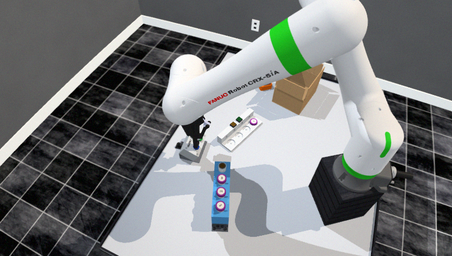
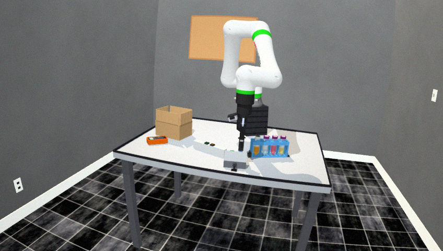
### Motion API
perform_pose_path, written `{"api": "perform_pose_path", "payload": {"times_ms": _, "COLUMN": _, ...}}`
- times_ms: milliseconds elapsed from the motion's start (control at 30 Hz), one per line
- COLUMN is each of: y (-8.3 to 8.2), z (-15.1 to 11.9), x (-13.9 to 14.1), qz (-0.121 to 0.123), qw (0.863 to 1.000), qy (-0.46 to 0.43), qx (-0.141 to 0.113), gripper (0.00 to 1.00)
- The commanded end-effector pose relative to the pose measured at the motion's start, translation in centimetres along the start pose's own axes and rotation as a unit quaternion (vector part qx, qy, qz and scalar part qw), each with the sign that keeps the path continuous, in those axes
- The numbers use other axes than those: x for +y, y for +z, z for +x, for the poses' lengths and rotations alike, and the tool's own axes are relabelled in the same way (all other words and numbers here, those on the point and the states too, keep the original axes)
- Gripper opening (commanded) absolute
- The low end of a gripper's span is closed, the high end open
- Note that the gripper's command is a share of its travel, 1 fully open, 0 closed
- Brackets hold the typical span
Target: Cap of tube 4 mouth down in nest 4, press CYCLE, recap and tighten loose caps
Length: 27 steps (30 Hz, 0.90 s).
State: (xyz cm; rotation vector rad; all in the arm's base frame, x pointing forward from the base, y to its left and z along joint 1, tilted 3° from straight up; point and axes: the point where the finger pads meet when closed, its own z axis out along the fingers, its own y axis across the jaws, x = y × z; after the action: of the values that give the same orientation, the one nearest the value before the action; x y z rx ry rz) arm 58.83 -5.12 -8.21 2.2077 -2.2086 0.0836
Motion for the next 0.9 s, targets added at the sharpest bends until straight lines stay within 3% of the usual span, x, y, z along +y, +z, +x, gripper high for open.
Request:
{"api": "perform_pose_path", "payload": {"times_ms": 0, "y": 0.00, "z": 0.01, "x": -0.08, "qz": 0.001, "qw": 1.000, "qy": 0.000, "qx": 0.000, "gripper": 0.10}}
{"api": "perform_pose_path", "payload": {"times_ms": 867, "y": 0.52, "z": 0.01, "x": -0.08, "qz": 0.001, "qw": 1.000, "qy": 0.000, "qx": 0.000, "gripper": 0.10}}
